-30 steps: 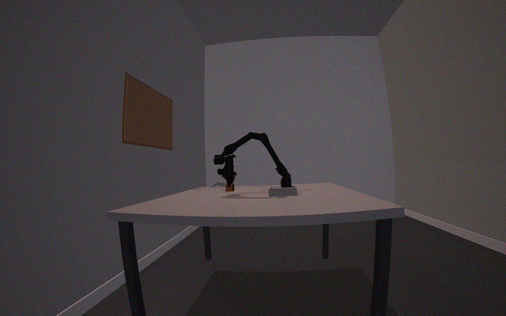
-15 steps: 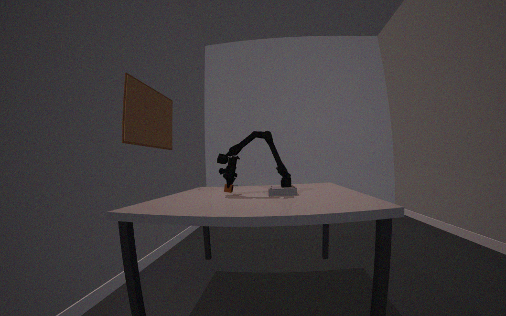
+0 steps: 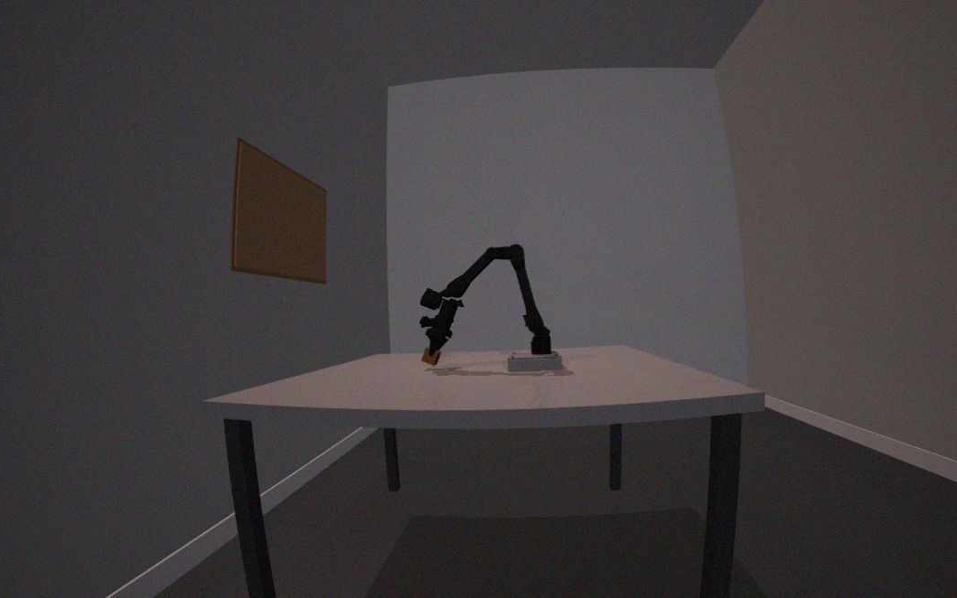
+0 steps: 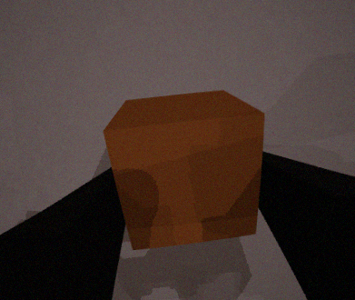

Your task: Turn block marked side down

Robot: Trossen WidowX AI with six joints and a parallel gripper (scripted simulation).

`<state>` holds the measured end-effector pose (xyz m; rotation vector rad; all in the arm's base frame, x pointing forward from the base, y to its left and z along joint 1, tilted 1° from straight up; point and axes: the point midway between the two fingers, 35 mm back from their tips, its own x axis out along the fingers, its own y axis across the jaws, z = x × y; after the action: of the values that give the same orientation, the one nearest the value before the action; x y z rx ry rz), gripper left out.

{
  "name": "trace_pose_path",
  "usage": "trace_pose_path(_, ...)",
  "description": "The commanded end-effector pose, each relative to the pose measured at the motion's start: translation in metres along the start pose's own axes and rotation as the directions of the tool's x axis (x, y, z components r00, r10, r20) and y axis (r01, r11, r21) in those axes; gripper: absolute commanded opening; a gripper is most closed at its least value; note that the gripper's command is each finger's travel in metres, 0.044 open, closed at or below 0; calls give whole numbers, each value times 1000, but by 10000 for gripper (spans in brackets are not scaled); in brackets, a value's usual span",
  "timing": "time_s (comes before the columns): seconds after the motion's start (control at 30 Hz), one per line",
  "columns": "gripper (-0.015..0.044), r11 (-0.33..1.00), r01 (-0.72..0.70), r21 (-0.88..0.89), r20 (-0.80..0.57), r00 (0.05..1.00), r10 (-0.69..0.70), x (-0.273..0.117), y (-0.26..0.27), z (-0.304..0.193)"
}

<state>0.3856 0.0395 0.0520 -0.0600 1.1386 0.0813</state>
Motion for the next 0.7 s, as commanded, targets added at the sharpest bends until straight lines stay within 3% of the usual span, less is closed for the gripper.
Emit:
trace_pose_path(0.0, 0, 1000, 3, 0, 60, 998, -3, -2, 0, -1)
trace_pose_path(0.67, 0, 1000, 3, 1, 281, 960, -3, 20, 0, -1)
